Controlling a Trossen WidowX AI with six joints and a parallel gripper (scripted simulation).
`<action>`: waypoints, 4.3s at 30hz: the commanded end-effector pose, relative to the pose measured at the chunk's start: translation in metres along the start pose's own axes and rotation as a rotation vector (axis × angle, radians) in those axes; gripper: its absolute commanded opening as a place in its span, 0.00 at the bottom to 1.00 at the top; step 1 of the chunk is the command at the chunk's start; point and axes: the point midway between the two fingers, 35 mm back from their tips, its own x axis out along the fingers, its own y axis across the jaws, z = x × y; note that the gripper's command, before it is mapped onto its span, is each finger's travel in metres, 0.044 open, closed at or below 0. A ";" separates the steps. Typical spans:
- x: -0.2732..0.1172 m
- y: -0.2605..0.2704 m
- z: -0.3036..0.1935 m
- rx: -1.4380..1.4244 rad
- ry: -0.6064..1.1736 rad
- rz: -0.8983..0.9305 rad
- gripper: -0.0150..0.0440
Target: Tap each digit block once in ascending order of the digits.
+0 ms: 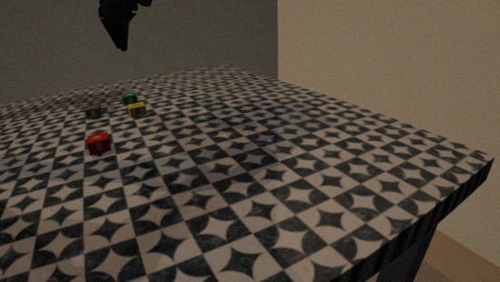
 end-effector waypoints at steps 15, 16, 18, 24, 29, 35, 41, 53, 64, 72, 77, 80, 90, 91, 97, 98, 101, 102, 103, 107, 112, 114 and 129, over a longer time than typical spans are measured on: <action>0.002 -0.075 -0.005 0.030 0.010 -0.010 0.93; 0.002 -0.075 -0.005 0.030 0.010 -0.010 0.93; 0.002 -0.075 -0.005 0.030 0.010 -0.010 0.93; 0.002 -0.075 -0.005 0.030 0.010 -0.010 0.93; 0.011 -0.075 -0.004 0.030 0.010 -0.010 0.84; 0.081 -0.076 -0.005 0.030 0.010 -0.010 0.58; 0.083 -0.076 -0.006 0.030 0.010 -0.010 0.31; 0.087 -0.076 -0.006 0.030 0.010 -0.010 0.29; 0.105 -0.076 -0.006 0.030 0.010 -0.009 0.29; 0.113 -0.076 -0.006 0.030 0.010 -0.009 0.29; 0.113 -0.076 -0.006 0.030 0.010 -0.009 0.29; 0.086 -0.076 -0.005 0.030 0.009 -0.010 0.29; 0.022 -0.075 -0.003 0.030 0.010 -0.010 0.29; 0.011 -0.075 -0.004 0.030 0.010 -0.010 0.29; 0.002 -0.086 -0.008 0.032 0.009 -0.011 0.29; 0.001 -0.100 -0.012 0.034 0.009 -0.013 0.29; 0.000 -0.146 -0.032 0.036 0.010 -0.018 0.29; 0.000 -0.159 -0.040 0.035 0.011 -0.019 0.29; -0.001 -0.173 -0.048 0.034 0.012 -0.020 0.29; 0.000 -0.212 -0.080 0.030 0.016 -0.021 0.29; 0.000 -0.213 -0.082 0.030 0.016 -0.021 0.29; 0.002 -0.214 -0.081 0.030 0.016 -0.021 0.29; 0.086 -0.215 -0.083 0.030 0.016 -0.021 0.29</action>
